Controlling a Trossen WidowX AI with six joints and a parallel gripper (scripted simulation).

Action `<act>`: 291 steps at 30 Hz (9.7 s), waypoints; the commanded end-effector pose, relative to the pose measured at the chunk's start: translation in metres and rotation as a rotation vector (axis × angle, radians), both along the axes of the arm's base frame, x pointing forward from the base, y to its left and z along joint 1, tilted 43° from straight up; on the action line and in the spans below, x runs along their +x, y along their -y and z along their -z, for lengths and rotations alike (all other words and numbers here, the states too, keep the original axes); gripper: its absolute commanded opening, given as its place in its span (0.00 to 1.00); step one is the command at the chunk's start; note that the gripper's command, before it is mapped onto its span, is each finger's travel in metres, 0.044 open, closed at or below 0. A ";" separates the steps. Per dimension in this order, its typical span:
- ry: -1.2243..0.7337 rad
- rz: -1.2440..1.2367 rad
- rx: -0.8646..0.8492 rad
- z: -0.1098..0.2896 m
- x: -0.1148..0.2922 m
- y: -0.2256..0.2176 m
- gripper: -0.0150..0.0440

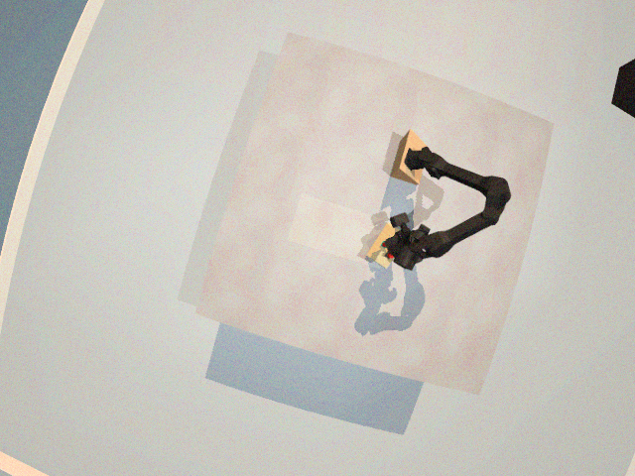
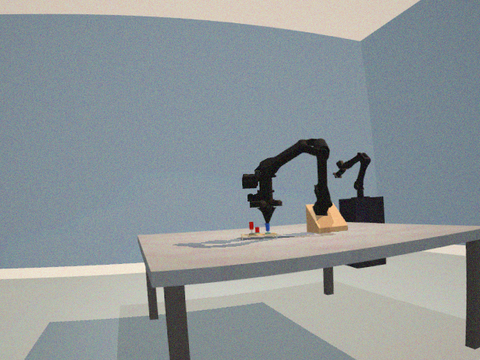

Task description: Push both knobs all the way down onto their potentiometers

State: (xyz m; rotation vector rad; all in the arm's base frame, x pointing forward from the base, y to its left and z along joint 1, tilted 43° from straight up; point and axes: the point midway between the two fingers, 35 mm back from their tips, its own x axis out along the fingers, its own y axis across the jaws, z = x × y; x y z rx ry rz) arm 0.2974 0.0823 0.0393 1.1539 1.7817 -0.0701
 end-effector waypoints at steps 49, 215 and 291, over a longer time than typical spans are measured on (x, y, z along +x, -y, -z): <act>0.283 -0.270 0.013 -0.021 0.034 0.017 0.25; 1.054 -1.166 0.124 0.011 0.072 -0.002 0.25; 1.054 -1.166 0.124 0.014 0.071 -0.006 0.25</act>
